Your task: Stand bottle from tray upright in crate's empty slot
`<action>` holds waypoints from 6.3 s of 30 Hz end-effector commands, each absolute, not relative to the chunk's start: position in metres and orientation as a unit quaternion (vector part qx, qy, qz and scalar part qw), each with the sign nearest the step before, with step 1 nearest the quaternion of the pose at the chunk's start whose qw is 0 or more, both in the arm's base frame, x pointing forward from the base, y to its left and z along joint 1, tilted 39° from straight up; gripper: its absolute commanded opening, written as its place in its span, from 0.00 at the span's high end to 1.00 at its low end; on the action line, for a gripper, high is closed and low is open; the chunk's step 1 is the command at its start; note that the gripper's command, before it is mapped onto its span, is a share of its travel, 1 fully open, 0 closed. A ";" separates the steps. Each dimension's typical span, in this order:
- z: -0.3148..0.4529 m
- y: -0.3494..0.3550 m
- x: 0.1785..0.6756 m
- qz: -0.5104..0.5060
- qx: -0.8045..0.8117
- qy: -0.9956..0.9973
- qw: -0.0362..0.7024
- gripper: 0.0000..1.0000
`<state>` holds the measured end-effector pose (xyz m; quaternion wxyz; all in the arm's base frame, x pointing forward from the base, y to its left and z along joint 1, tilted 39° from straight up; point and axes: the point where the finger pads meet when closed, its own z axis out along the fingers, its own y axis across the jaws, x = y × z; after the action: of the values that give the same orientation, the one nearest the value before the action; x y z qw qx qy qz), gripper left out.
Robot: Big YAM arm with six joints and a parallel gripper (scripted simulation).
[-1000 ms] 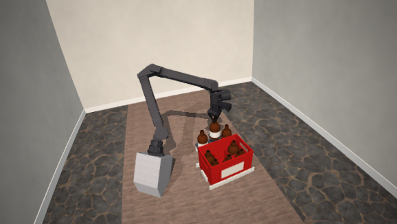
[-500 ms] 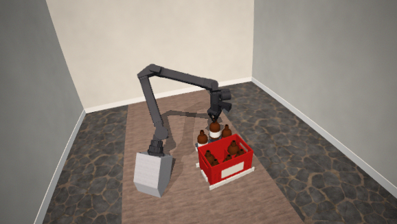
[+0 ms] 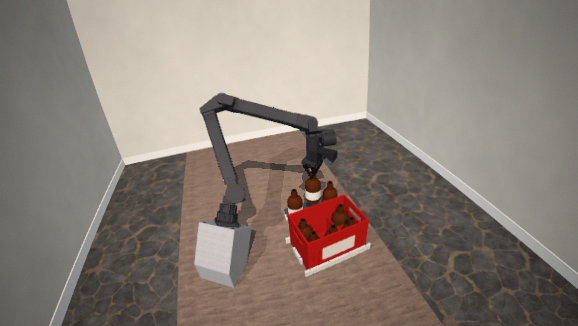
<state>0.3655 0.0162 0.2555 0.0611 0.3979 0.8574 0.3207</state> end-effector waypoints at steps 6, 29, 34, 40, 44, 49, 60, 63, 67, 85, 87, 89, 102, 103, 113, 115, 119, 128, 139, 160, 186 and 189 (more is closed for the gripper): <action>0.295 0.003 0.372 0.328 0.390 0.854 0.104 1.00; 0.296 0.003 0.371 0.328 0.390 0.854 0.104 1.00; 0.298 0.001 0.370 0.328 0.390 0.854 0.104 1.00; 0.302 -0.001 0.368 0.328 0.390 0.854 0.104 1.00; 0.305 -0.003 0.366 0.327 0.390 0.854 0.104 1.00; 0.308 -0.005 0.364 0.327 0.390 0.854 0.105 1.00; 0.318 -0.011 0.358 0.327 0.390 0.854 0.105 1.00; 0.318 -0.011 0.358 0.326 0.390 0.854 0.105 1.00; 0.321 -0.013 0.356 0.326 0.390 0.855 0.105 1.00; 0.326 -0.016 0.353 0.326 0.390 0.855 0.105 1.00; 0.326 -0.016 0.353 0.326 0.390 0.855 0.105 1.00; 0.326 -0.016 0.353 0.326 0.390 0.855 0.105 1.00; 0.326 -0.016 0.353 0.326 0.390 0.855 0.105 1.00; 0.326 -0.016 0.353 0.326 0.390 0.855 0.105 1.00; 0.326 -0.016 0.353 0.326 0.390 0.855 0.105 1.00; 0.326 -0.016 0.353 0.326 0.390 0.855 0.105 1.00; 0.326 -0.016 0.353 0.326 0.390 0.855 0.105 1.00; 0.326 -0.016 0.353 0.326 0.390 0.855 0.105 1.00; 0.329 -0.018 0.351 0.326 0.390 0.855 0.105 1.00; 0.345 -0.028 0.342 0.325 0.390 0.855 0.105 1.00; 0.356 -0.035 0.335 0.324 0.391 0.855 0.105 1.00; 0.356 -0.035 0.335 0.323 0.391 0.855 0.105 1.00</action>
<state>0.3345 -0.0239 0.3188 0.0613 0.3983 0.8566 0.3223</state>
